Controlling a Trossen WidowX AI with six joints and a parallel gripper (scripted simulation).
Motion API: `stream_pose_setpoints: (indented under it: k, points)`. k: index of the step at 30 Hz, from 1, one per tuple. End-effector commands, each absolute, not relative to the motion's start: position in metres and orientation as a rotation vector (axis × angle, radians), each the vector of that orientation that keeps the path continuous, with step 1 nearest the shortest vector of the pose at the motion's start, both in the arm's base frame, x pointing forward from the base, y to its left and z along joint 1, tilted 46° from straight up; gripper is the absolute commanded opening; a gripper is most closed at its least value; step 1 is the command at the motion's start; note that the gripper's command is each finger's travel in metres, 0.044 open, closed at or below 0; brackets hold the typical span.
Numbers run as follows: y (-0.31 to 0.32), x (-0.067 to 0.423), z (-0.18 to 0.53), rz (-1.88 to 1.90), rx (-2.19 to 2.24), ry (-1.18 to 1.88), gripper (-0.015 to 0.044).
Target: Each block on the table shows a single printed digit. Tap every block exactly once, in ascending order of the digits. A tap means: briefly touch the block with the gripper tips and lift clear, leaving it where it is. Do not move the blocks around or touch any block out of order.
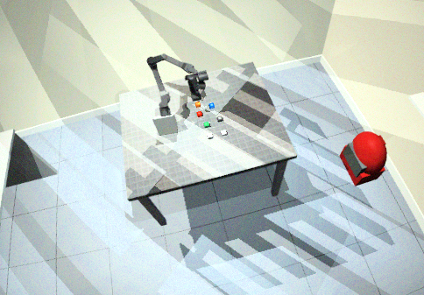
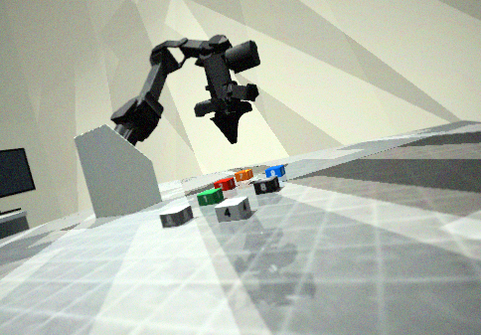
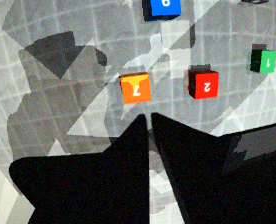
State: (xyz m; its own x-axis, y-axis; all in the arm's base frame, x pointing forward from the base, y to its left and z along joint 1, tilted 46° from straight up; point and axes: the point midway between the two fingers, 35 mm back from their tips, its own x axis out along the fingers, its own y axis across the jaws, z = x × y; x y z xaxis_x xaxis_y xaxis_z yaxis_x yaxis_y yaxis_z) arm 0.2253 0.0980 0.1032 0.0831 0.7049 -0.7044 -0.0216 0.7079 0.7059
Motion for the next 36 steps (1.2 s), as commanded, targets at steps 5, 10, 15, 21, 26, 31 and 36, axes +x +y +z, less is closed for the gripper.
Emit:
stream_pose_setpoints:
  k: [5,10,15,21,26,31,36]
  points:
    - [0.075,0.221,0.132,0.61,0.621,1.378,0.002]
    - [0.055,0.253,0.121,0.603,0.615,1.379,0.002]
    - [0.019,0.294,0.094,0.599,0.611,1.379,0.002]
    - [-0.029,0.331,0.045,0.603,0.612,1.377,0.002]
    - [-0.05,0.341,0.021,0.607,0.614,1.374,0.002]
    - [-0.014,0.348,-0.015,0.606,0.613,1.374,0.002]
    - [0.008,0.349,-0.035,0.609,0.616,1.373,0.002]
